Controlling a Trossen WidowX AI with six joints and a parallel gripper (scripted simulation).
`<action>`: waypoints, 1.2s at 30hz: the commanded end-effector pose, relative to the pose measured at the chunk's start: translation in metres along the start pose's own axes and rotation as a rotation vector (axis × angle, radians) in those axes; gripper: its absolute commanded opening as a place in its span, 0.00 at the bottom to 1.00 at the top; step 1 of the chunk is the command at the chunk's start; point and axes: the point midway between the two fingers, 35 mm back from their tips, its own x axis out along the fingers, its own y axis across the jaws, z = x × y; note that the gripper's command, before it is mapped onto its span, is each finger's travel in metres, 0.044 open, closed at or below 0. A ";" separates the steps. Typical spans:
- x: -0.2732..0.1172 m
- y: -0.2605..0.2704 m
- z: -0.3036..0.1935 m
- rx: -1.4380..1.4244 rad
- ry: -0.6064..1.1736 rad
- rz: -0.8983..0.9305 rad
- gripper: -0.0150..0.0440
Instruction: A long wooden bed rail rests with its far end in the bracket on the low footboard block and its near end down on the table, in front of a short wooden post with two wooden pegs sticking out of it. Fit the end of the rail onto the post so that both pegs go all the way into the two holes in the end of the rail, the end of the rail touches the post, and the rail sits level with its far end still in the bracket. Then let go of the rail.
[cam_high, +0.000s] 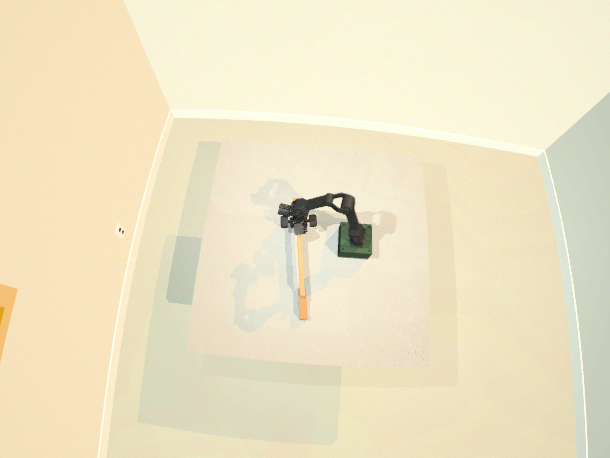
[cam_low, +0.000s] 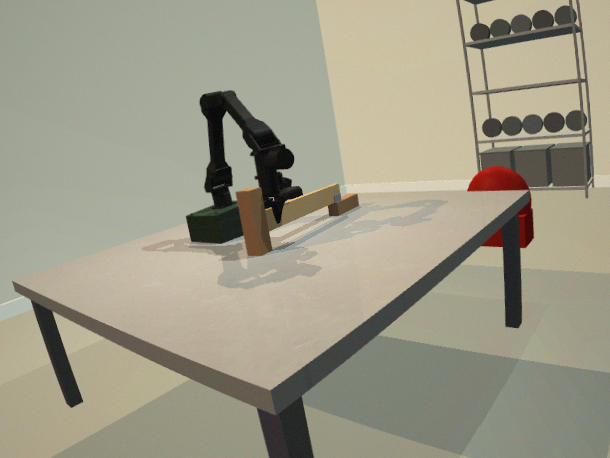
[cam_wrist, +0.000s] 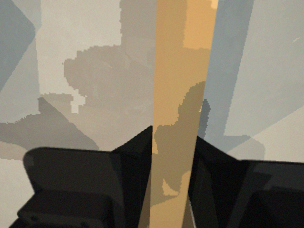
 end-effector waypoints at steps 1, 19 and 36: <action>-0.001 -0.001 -0.002 -0.003 0.002 -0.003 0.25; -0.002 -0.001 -0.008 -0.003 0.003 -0.003 0.25; 0.000 0.000 -0.009 -0.001 -0.001 0.001 0.30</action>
